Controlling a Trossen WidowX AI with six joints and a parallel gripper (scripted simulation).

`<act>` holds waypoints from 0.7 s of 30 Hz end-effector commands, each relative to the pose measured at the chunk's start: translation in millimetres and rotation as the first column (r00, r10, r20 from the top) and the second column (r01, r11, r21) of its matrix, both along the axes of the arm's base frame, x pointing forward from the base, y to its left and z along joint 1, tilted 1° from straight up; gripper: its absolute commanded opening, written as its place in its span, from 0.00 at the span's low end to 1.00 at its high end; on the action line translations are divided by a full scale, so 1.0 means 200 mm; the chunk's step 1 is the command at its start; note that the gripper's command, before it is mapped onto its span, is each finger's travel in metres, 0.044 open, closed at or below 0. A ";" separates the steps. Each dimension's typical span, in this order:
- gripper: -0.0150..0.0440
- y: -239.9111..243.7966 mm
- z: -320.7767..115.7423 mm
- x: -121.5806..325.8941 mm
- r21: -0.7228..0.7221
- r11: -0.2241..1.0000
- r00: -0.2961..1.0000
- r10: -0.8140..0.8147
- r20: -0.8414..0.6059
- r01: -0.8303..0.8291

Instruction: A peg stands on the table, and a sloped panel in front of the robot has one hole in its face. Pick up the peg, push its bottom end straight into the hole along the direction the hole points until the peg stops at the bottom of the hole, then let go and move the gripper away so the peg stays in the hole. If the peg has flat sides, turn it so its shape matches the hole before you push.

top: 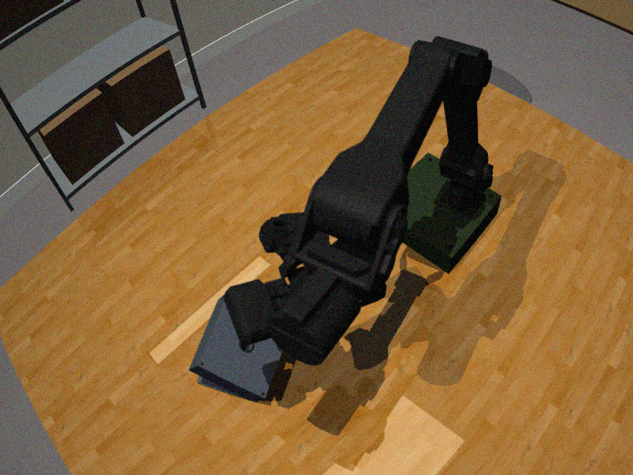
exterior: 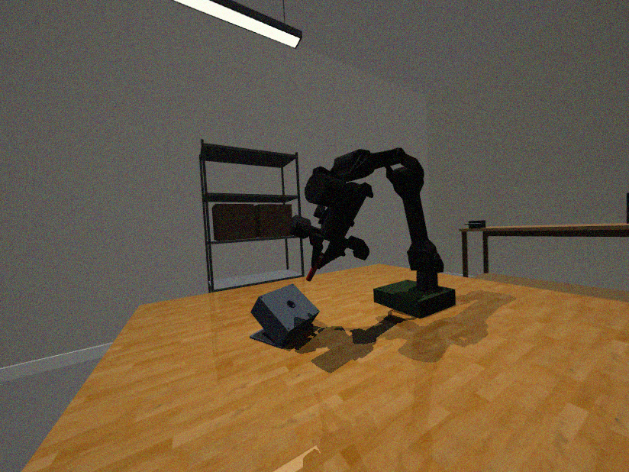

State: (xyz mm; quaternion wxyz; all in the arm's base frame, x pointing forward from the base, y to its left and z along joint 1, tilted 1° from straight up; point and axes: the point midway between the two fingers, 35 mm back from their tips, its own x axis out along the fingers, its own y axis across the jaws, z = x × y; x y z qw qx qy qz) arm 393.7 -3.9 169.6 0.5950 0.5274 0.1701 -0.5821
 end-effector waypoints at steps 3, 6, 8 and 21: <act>0.25 0.04 0.01 0.03 -0.024 1.000 1.000 0.017 0.019 -0.016; 0.25 0.04 0.00 0.04 -0.025 1.000 1.000 0.018 0.020 -0.018; 0.25 0.03 -0.01 0.05 -0.027 0.999 1.000 0.020 0.021 -0.019; 0.25 -0.02 -0.12 0.11 -0.041 0.999 0.999 0.033 0.030 -0.032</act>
